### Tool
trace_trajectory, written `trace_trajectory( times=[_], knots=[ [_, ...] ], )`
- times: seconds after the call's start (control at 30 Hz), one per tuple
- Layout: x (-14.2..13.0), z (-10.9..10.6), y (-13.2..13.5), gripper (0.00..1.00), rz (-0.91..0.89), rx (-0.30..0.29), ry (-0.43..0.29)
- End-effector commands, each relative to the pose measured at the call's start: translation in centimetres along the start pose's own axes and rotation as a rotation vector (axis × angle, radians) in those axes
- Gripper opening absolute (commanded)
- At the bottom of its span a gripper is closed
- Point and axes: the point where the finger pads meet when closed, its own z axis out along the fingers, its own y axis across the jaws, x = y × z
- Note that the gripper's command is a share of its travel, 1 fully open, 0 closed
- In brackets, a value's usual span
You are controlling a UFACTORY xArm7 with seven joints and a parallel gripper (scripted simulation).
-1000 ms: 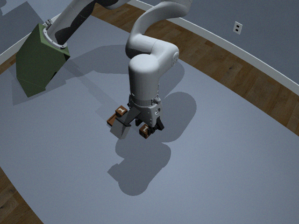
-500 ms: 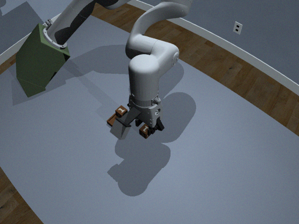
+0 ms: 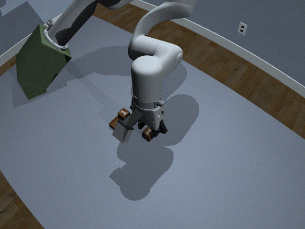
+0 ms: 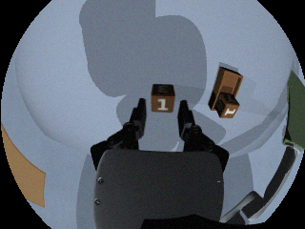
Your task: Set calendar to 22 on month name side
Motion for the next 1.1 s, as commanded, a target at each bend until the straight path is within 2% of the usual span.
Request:
trace_trajectory(
  times=[0.0, 0.63, 1.07],
  knots=[
    [0.1, -0.2, -0.1, 0.49, 0.0, 0.004, 0.003],
    [0.1, 0.0, -0.1, 0.49, 0.0, 0.004, 0.003],
    [0.1, 2.5, -0.1, 0.49, 0.0, 0.004, 0.003]
  ],
)
